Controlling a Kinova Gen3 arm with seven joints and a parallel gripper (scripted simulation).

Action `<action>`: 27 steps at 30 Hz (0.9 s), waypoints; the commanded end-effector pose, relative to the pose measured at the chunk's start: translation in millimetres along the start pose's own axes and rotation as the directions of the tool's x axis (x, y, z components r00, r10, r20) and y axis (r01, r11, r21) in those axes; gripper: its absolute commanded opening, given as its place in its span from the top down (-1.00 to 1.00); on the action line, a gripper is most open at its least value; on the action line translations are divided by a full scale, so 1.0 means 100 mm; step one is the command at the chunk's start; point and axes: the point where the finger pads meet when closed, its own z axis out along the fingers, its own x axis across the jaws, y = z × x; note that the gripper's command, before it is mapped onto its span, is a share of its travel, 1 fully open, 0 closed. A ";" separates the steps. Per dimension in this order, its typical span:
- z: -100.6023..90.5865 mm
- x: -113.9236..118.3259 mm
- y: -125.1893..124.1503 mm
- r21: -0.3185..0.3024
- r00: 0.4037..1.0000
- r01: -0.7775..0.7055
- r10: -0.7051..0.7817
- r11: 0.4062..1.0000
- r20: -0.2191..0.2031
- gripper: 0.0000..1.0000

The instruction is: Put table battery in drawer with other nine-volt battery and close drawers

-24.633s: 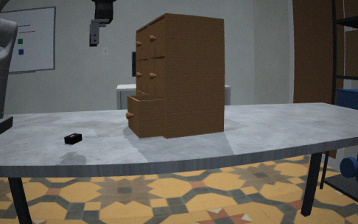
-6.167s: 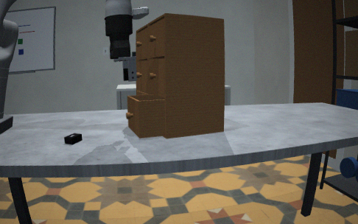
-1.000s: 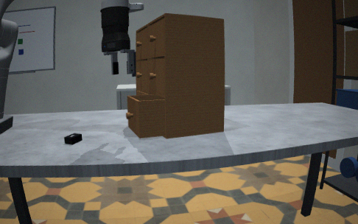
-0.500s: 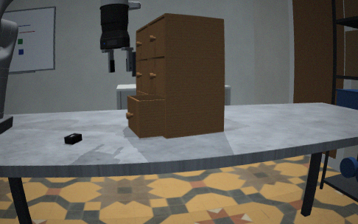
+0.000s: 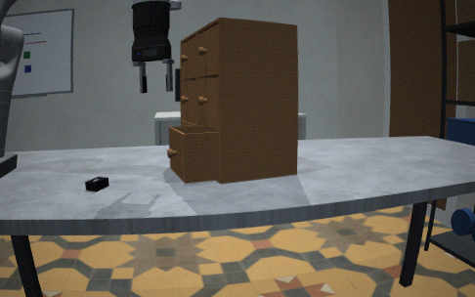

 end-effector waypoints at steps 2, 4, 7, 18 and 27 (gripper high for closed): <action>-0.03 0.00 0.02 -0.001 0.999 0.050 -0.050 0.999 -0.003 -1.00; -0.04 -0.01 0.03 -0.001 0.996 0.086 -0.086 0.996 -0.002 -1.00; -0.06 -0.03 0.04 -0.001 0.990 0.140 -0.140 0.990 0.000 -1.00; -0.12 -0.08 0.06 0.000 0.952 0.305 -0.305 0.952 0.004 -1.00; -0.18 -0.12 0.08 0.001 0.886 0.464 -0.464 0.886 0.008 -1.00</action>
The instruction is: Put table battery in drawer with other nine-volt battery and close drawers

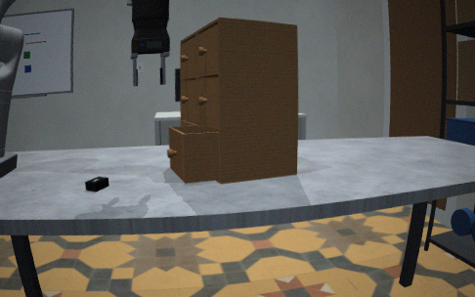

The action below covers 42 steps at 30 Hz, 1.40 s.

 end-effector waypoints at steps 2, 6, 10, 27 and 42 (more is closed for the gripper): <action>-0.03 -0.01 0.02 -0.003 0.999 0.036 -0.036 0.999 -0.003 -1.00; -0.05 -0.03 0.02 -0.003 0.996 0.094 -0.094 0.996 -0.001 -1.00; -0.07 -0.05 0.02 -0.003 0.985 0.171 -0.171 0.985 0.001 -1.00; -0.17 -0.14 0.02 -0.001 0.896 0.444 -0.444 0.896 0.008 -1.00; -0.25 -0.22 0.02 0.002 0.766 0.642 -0.642 0.767 0.014 -1.00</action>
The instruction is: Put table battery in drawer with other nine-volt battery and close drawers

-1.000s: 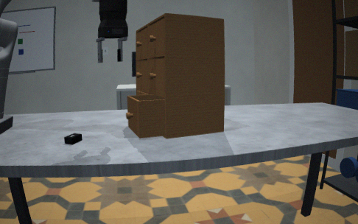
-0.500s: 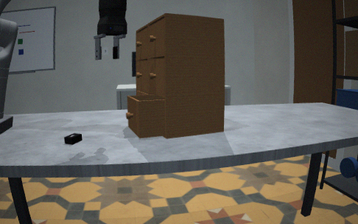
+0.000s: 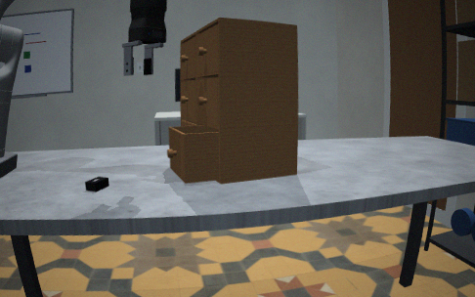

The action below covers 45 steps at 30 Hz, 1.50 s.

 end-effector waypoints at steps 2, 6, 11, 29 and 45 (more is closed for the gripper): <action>-0.03 -0.02 0.00 -0.005 0.999 0.051 -0.051 0.999 0.001 -1.00; -0.06 -0.03 -0.02 -0.004 0.993 0.119 -0.119 0.993 0.003 -1.00; -0.08 -0.05 -0.03 -0.004 0.983 0.184 -0.184 0.983 0.005 -1.00; -0.15 -0.11 -0.07 -0.002 0.918 0.397 -0.397 0.918 0.011 -1.00; -0.21 -0.15 -0.11 0.001 0.830 0.557 -0.557 0.830 0.015 -1.00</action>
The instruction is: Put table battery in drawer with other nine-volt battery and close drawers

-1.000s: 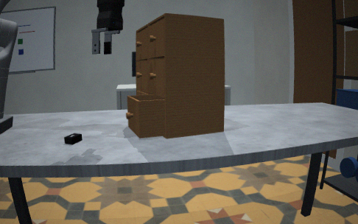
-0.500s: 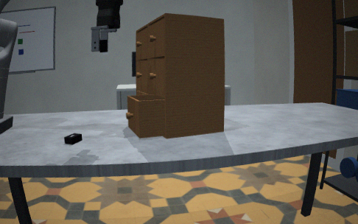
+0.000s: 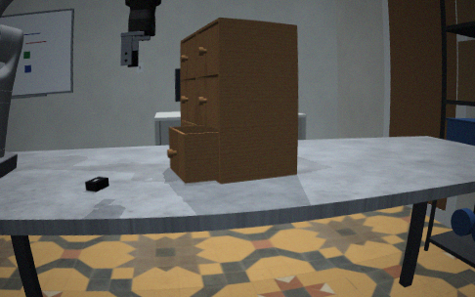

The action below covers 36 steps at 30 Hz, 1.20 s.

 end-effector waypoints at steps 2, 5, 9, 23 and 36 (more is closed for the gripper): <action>-0.02 -0.01 0.00 -0.004 1.000 0.014 -0.014 1.000 0.003 -1.00; -0.03 -0.01 -0.01 -0.003 0.999 0.044 -0.044 0.999 0.004 -1.00; -0.04 -0.01 -0.02 -0.003 0.997 0.083 -0.083 0.997 0.005 -1.00; -0.07 -0.02 -0.05 -0.002 0.984 0.178 -0.178 0.984 0.008 -1.00; -0.09 -0.03 -0.07 -0.002 0.970 0.241 -0.241 0.970 0.009 -1.00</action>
